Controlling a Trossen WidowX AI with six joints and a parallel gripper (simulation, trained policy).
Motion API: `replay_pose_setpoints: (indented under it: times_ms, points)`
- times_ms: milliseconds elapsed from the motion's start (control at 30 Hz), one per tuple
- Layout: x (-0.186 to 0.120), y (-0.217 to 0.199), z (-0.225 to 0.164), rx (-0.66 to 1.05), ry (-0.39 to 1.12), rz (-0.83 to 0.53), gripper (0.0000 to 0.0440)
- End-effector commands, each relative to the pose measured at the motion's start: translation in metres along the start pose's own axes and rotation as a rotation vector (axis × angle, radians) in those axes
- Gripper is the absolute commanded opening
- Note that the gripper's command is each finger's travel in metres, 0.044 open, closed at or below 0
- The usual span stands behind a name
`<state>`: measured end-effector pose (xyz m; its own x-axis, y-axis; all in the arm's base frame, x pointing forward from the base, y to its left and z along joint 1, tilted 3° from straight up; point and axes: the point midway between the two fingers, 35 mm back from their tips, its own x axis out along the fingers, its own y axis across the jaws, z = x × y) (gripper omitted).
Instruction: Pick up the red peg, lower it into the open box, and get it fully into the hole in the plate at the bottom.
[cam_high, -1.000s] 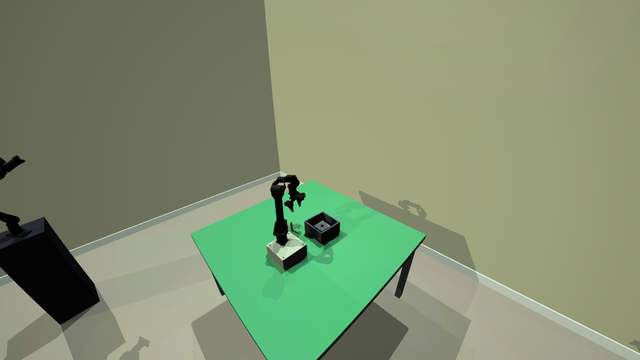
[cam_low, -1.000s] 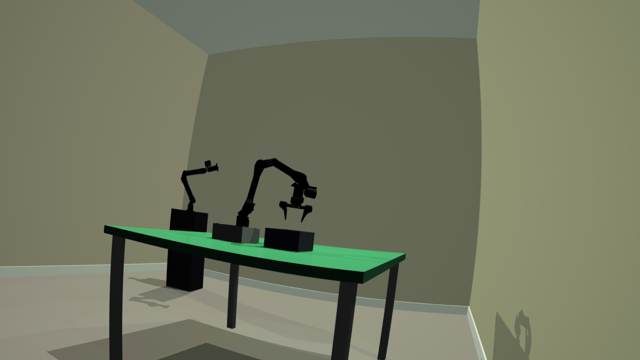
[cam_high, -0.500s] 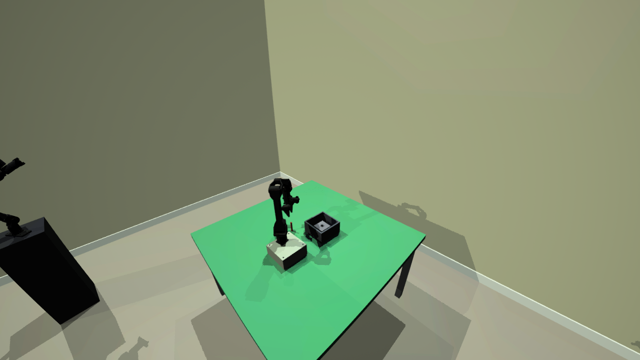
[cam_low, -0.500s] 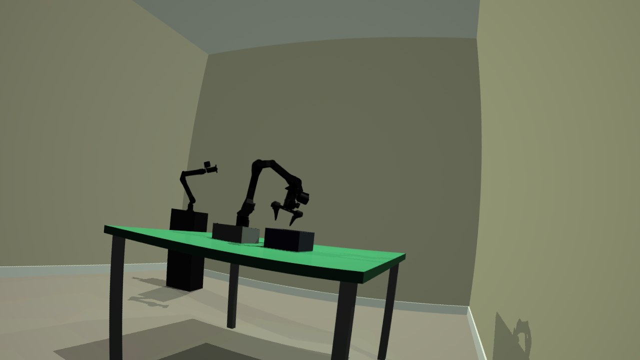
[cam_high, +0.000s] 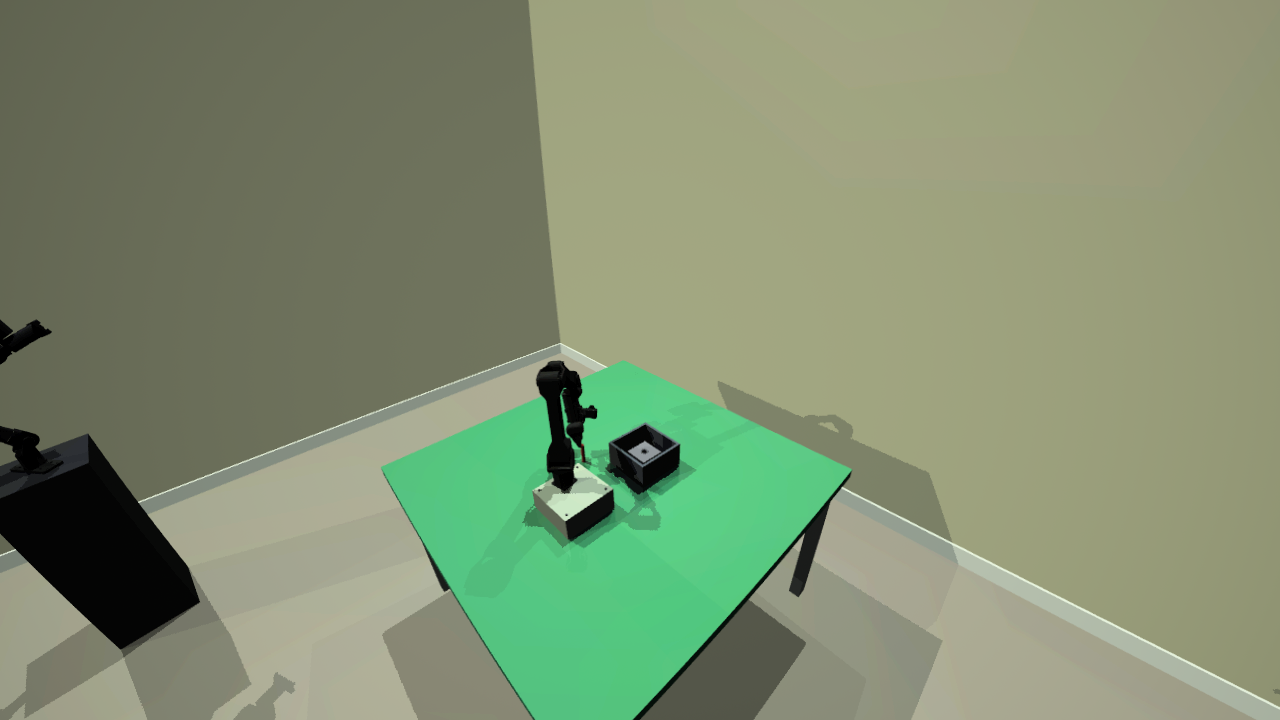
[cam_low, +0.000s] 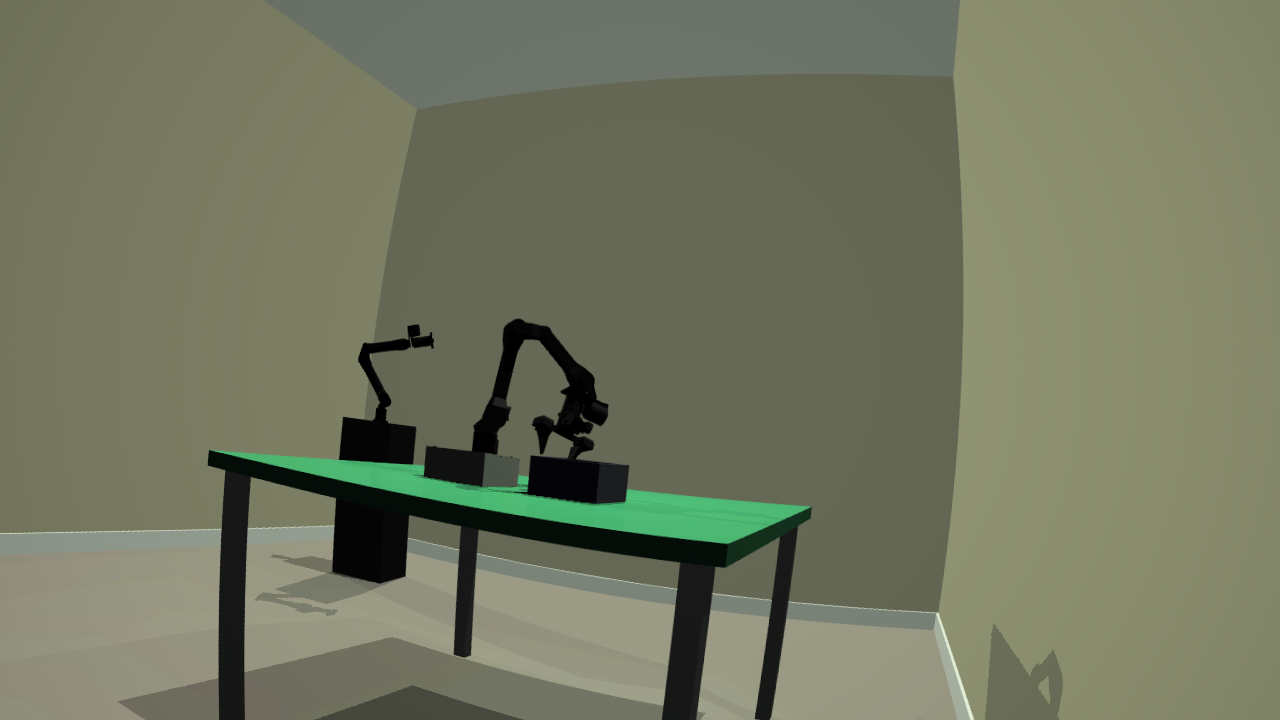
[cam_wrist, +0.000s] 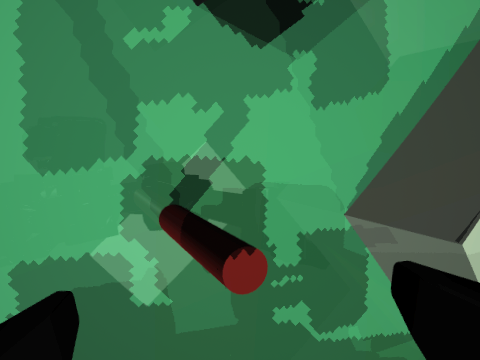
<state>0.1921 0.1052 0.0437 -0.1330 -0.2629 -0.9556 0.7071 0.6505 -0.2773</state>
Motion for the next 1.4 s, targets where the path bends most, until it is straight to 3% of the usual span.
replay_pose_setpoints:
  times_ms: [0,300,400,933,1367]
  points:
    - [0.020,-0.002,-0.001,-0.031,-0.013,-0.020,0.0440]
    - [0.056,0.002,-0.002,-0.053,-0.040,0.001,0.0440]
    - [0.065,0.002,-0.002,-0.061,-0.043,0.003,0.0418]
    - [0.088,-0.001,-0.005,-0.070,-0.004,-0.056,0.0009]
    - [0.048,-0.004,0.032,-0.062,-0.111,-0.060,0.0000]
